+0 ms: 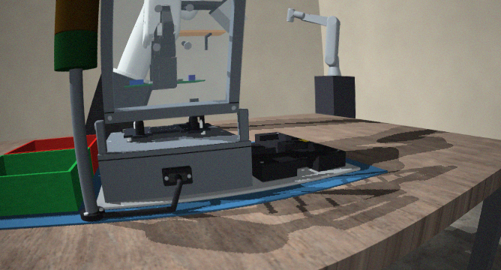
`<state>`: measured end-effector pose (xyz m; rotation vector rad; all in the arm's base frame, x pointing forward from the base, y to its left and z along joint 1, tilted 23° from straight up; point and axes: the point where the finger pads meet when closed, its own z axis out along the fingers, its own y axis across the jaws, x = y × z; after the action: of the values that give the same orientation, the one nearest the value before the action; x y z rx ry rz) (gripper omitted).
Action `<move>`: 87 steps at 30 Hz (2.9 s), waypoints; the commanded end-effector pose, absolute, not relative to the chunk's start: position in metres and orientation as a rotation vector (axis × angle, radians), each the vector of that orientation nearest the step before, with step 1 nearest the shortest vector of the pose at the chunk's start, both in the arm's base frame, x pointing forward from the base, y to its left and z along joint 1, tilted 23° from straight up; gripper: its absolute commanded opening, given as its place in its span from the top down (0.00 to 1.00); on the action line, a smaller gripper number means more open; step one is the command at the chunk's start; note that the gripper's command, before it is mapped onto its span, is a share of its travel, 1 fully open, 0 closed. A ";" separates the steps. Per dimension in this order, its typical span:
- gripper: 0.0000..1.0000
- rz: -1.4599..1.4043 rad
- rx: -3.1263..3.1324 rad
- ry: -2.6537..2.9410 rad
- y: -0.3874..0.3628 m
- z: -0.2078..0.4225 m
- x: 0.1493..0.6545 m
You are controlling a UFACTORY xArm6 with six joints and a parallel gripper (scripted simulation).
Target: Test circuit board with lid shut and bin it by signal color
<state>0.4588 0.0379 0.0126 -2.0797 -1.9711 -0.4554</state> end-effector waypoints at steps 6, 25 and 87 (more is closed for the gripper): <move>0.21 -0.459 -2.082 -1.972 0.038 0.013 0.460; 0.21 -0.459 -2.082 -1.972 0.046 -0.009 0.462; 0.21 -0.459 -2.081 -1.973 0.055 -0.030 0.463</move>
<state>0.4615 0.0552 -0.0313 -2.0797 -1.9714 -0.4554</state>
